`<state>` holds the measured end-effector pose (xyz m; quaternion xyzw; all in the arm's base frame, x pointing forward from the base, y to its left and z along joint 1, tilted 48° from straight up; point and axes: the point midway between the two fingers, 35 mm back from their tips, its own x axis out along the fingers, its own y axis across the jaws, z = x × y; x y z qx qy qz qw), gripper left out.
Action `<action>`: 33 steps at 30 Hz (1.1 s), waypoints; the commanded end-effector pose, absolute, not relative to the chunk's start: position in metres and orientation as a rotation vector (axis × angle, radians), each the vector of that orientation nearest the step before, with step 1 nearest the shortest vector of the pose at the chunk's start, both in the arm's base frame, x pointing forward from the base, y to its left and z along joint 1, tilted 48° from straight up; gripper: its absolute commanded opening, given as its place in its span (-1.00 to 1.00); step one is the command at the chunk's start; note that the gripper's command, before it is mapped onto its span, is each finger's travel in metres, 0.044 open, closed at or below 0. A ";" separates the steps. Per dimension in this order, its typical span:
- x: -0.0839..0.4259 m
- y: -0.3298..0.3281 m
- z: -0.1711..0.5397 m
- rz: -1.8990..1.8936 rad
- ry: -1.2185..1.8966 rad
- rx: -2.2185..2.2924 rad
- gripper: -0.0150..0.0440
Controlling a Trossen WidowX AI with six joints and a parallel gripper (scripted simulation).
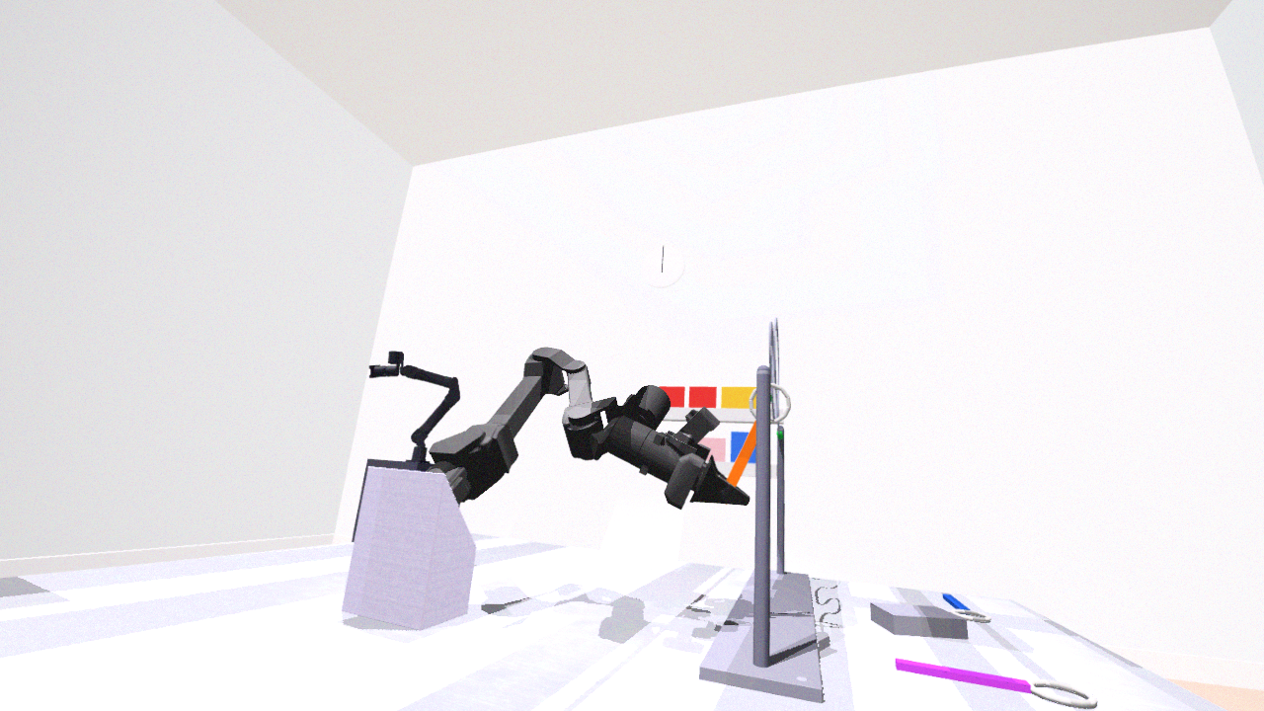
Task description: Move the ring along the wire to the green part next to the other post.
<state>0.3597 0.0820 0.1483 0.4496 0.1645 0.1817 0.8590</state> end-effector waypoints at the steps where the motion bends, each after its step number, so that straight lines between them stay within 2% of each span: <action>1: 0.360 0.074 0.139 0.370 0.352 0.896 -1.00; 33: 0.362 0.048 0.110 0.355 0.356 0.831 -1.00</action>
